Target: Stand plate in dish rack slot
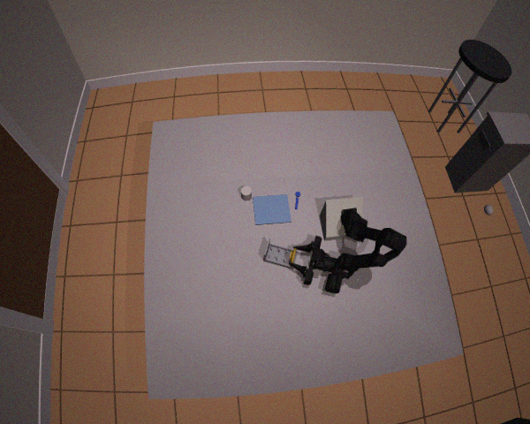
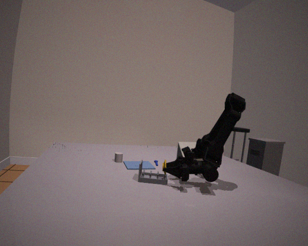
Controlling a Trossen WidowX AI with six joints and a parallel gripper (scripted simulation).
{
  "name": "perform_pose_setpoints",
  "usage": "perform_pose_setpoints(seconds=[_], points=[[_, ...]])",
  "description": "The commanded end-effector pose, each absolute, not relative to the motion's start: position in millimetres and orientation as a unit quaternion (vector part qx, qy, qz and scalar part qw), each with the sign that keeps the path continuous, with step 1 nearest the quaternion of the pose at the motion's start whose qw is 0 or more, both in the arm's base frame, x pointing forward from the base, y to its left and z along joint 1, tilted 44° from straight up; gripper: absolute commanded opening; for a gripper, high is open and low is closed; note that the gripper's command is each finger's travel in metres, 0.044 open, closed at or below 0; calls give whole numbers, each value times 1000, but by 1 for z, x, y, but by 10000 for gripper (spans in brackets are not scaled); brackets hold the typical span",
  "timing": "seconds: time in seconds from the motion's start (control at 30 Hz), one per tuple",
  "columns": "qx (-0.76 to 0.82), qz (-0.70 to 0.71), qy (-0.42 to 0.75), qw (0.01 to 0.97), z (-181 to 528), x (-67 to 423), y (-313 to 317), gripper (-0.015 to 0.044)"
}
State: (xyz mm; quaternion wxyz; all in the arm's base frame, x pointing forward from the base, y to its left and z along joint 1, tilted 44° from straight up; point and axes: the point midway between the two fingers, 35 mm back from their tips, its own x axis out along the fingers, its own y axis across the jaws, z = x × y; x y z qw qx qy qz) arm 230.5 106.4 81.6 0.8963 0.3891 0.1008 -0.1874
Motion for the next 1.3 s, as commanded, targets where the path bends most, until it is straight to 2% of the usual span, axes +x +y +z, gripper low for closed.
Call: perform_pose_setpoints(seconds=[0.0,0.97,1.27], points=[[386,-188,102,897,78,235,104,0],[387,-187,104,897,63,243,110,0],[390,-187,102,896,63,243,110,236]])
